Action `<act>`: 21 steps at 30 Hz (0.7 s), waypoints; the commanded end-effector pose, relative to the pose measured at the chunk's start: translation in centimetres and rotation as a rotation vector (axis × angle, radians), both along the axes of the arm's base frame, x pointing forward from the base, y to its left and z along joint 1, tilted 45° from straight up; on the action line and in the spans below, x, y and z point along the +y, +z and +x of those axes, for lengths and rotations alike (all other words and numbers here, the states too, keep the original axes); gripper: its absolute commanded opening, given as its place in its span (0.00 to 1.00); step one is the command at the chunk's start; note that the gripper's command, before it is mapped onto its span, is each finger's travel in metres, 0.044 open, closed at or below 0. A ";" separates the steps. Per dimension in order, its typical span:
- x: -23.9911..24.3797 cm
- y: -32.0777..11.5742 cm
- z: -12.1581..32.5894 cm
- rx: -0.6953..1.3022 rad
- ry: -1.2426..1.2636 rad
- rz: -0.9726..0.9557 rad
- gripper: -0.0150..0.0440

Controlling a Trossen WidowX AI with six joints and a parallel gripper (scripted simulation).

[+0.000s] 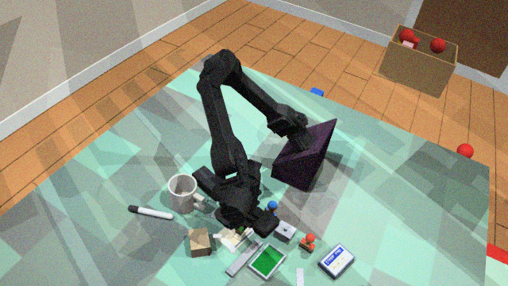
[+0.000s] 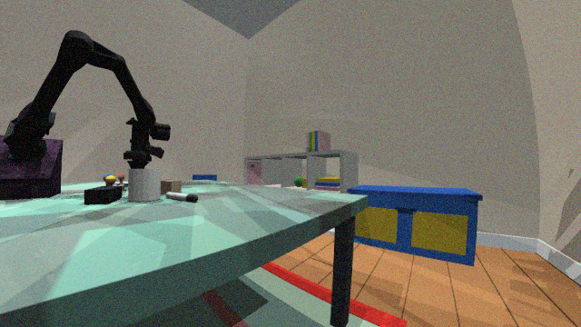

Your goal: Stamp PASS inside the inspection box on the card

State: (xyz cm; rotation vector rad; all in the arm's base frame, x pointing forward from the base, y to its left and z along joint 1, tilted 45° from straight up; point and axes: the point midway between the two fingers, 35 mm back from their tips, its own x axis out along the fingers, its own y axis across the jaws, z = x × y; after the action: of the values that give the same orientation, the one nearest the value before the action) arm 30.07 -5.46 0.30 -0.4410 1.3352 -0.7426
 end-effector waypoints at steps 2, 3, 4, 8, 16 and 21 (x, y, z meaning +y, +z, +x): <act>0.7 0.6 0.1 -0.008 -0.002 0.005 0.25; 0.8 0.8 0.1 -0.008 -0.002 0.005 0.25; 0.9 0.9 0.1 -0.008 -0.002 0.005 0.25; 1.3 1.3 0.1 -0.008 -0.002 0.005 0.25; 2.2 2.2 0.0 -0.008 -0.002 0.005 0.25; 2.8 2.8 -0.1 -0.008 -0.002 0.005 0.25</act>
State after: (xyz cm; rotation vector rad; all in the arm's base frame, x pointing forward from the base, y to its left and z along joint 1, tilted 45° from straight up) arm 29.91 -3.08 2.63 -0.4411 1.3357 -0.7422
